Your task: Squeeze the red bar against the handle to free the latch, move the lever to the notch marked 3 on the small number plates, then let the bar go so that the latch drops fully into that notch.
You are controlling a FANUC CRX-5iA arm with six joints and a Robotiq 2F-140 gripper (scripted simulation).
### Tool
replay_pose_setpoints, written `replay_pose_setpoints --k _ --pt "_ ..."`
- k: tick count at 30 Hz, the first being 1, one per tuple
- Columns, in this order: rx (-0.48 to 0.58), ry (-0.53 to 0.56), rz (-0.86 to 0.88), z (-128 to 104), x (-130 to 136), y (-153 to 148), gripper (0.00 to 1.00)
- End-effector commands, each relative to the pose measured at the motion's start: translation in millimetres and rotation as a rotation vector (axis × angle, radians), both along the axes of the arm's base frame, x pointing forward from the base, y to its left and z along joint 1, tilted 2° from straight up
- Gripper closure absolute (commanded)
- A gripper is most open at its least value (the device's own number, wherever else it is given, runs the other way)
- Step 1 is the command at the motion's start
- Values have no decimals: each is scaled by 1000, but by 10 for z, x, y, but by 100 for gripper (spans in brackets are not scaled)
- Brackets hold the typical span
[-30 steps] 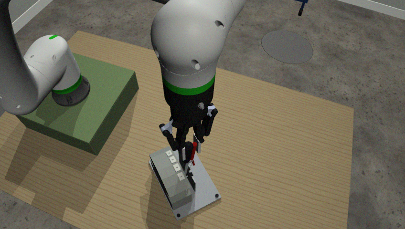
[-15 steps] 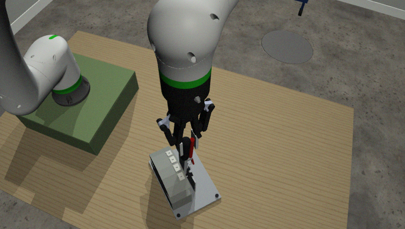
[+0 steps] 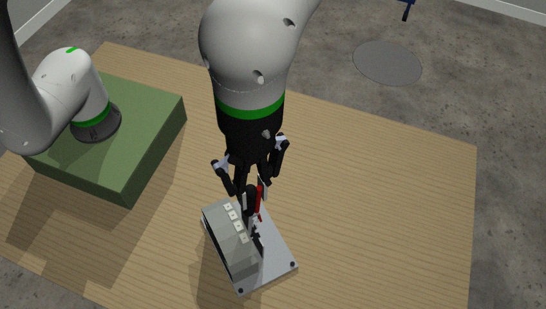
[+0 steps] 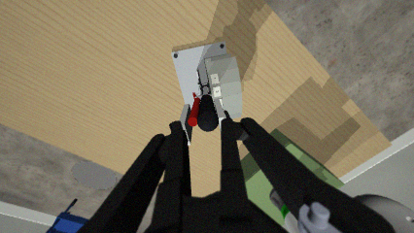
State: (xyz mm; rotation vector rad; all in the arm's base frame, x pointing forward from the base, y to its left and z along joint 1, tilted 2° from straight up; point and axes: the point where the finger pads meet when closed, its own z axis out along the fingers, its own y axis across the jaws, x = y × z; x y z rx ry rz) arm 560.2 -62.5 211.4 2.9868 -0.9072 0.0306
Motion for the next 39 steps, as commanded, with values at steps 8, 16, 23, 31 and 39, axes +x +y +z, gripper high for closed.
replay_pose_setpoints --k 8,16,23,31,39 --pt "1 1 1 -4 -2 5 100" --pt "1 1 1 -4 -2 5 100" --pt "1 1 1 -4 -2 5 100" --pt "1 1 1 -3 -12 12 100" --pt "1 1 1 0 -92 65 100"
